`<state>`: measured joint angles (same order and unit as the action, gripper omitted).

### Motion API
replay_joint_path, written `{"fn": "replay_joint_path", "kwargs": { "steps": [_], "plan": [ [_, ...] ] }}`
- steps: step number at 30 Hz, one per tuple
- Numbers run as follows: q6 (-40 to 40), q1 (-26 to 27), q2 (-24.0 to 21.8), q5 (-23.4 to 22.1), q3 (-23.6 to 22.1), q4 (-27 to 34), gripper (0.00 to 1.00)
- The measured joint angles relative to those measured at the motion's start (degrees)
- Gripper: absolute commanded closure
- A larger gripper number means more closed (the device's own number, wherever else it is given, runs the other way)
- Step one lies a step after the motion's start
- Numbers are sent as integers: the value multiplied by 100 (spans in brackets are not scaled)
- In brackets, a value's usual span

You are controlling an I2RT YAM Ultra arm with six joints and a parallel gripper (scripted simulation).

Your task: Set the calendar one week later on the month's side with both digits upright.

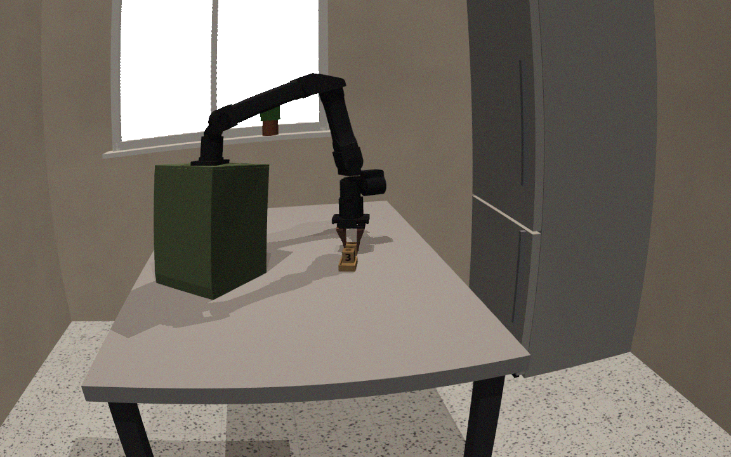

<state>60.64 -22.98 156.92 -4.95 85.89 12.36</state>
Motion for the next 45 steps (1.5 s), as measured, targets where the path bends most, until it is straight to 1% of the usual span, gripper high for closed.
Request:
{"fn": "replay_joint_path", "kwargs": {
  "steps": [10,16,19,24,27,30,38,43,45],
  "plan": [
    [0,0,-2,0,-4,0,73],
    [7,2,-109,0,-120,39,73],
    [24,15,-341,0,-308,129,73],
    [61,57,-1047,0,-640,415,73],
    [85,85,-1493,0,-761,592,73],
    [105,109,-1784,0,-804,728,73],
    [118,116,-1843,0,-861,949,73],
    [138,122,-1847,-2,-881,970,73],
    [256,197,-1891,-33,-994,905,73]
  ]
}}
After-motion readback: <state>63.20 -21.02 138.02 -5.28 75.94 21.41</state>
